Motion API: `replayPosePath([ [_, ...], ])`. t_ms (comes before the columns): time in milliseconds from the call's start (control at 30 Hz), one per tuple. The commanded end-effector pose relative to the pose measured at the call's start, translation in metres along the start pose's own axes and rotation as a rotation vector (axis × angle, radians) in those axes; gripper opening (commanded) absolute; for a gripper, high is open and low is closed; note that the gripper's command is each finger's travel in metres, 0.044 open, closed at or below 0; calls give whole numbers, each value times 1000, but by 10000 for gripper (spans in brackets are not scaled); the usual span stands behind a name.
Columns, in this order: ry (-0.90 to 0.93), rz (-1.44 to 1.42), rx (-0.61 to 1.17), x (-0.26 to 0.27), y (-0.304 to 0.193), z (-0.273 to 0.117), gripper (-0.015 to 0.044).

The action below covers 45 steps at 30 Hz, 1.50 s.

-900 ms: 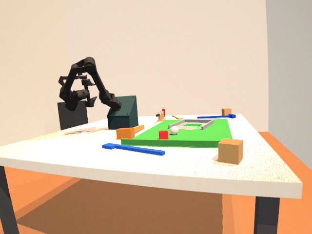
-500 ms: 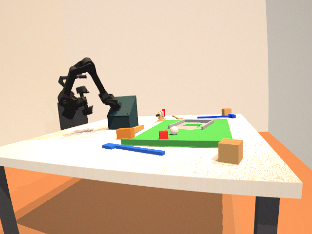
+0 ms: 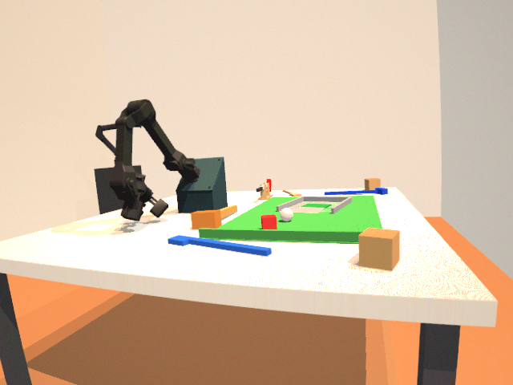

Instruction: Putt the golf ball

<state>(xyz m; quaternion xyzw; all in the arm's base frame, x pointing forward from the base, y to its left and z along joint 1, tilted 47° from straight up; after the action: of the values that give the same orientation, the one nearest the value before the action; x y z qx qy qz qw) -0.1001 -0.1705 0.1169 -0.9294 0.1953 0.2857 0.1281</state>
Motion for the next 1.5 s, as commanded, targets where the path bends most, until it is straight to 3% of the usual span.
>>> replayPosePath([
  [0, 24, -199, -140, 39, 10, -25, 440],
  [233, 57, -575, -385, 118, 2, -72, 440],
  [433, 70, -900, -555, 187, -38, -100, 440],
  [733, -49, -1412, -703, 268, -118, -99, 440],
  [933, -261, -1882, -788, 316, -193, -67, 440],
  [1133, -533, -2341, -833, 337, -268, -9, 440],
  [1467, -1171, -2953, -881, 333, -361, 106, 440],
])
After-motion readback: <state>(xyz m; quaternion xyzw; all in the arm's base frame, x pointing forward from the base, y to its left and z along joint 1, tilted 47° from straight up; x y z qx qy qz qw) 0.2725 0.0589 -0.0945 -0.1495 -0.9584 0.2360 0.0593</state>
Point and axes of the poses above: the point midway between the two fingers, 35 mm back from their tips, its own z axis out along the fingers, its own x axis across the jaws, y = z × x, the point moved 3 cm from there along -z, back along the fingers, and after that the axes turned 11 degrees about -z, right-handed, at the moved point
